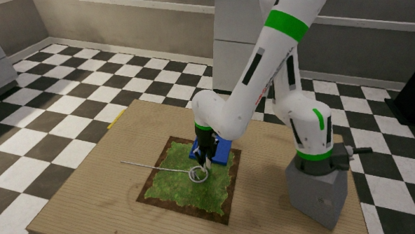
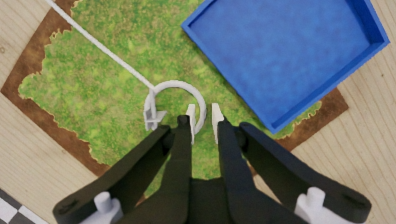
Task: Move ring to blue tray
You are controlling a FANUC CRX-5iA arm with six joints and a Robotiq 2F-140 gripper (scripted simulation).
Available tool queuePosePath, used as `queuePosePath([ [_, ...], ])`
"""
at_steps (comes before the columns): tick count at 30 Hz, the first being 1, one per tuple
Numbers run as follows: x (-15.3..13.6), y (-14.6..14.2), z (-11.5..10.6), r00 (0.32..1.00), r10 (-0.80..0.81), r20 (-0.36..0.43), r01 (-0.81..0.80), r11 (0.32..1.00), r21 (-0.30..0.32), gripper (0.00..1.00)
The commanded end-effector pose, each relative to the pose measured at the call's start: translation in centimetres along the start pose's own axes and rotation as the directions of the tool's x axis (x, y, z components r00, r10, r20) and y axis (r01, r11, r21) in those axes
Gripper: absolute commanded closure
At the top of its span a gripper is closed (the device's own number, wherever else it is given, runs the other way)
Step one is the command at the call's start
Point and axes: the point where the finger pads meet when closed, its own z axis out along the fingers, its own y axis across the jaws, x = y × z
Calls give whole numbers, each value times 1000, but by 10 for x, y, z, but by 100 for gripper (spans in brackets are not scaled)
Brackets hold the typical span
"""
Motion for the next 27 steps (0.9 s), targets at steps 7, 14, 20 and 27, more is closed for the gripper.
queuePosePath([
  [7,0,0,0,1000,0,-1,0,1000,1,76],
  [14,0,0,0,1000,0,-1,0,1000,1,76],
  [20,0,0,1,1000,0,-1,0,1000,1,76],
  [27,0,0,3,1000,0,-1,0,1000,1,76],
])
